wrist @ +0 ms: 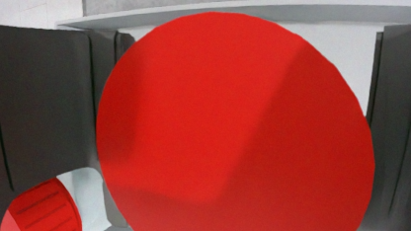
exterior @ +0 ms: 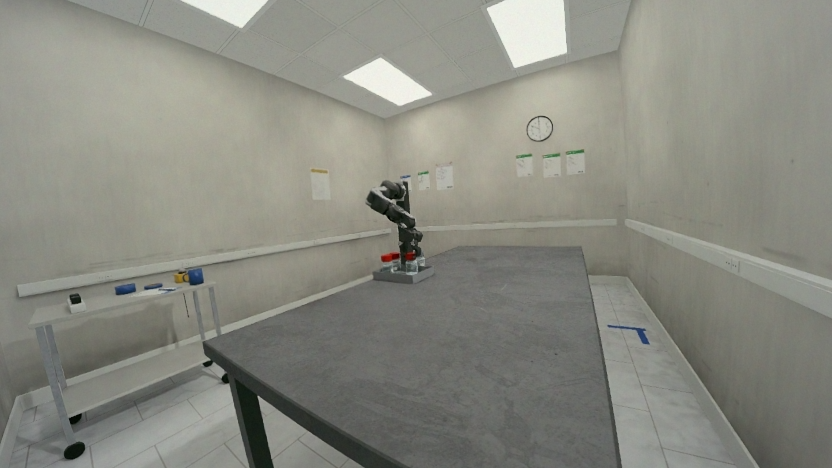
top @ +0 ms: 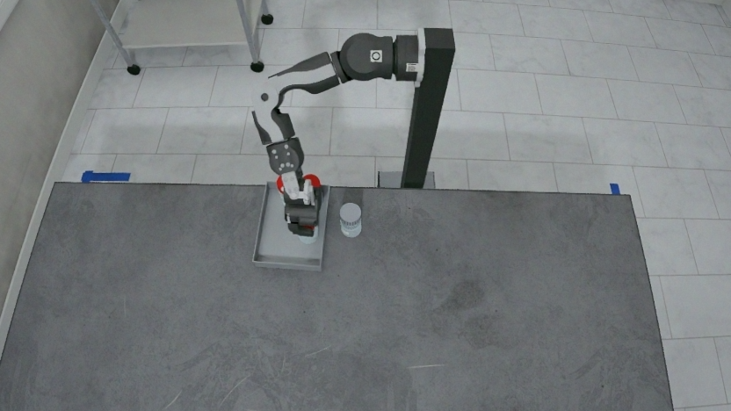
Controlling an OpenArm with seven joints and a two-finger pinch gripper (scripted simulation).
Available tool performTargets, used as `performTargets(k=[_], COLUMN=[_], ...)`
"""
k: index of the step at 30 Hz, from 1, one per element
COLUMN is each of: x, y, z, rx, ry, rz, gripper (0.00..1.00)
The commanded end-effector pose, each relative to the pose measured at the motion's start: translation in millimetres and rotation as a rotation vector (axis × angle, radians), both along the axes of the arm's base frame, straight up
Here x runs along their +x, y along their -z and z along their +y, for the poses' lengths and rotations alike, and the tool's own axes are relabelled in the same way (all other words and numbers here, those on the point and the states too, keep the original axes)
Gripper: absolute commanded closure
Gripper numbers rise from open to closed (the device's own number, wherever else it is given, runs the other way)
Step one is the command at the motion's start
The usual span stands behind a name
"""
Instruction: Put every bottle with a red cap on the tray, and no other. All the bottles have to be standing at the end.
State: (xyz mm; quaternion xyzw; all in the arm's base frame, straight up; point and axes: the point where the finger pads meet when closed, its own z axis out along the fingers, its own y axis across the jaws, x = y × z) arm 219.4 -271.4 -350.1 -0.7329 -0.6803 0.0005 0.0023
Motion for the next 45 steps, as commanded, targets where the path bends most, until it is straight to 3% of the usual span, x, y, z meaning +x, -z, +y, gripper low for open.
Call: performTargets(k=[1, 45], x=[1.2, 1.9], y=[-0.9, 1.2], z=[-0.1, 0.5], rx=[0.0, 0.005], ry=[0.001, -0.001], rz=[-0.004, -0.011], gripper=[1.0, 1.0])
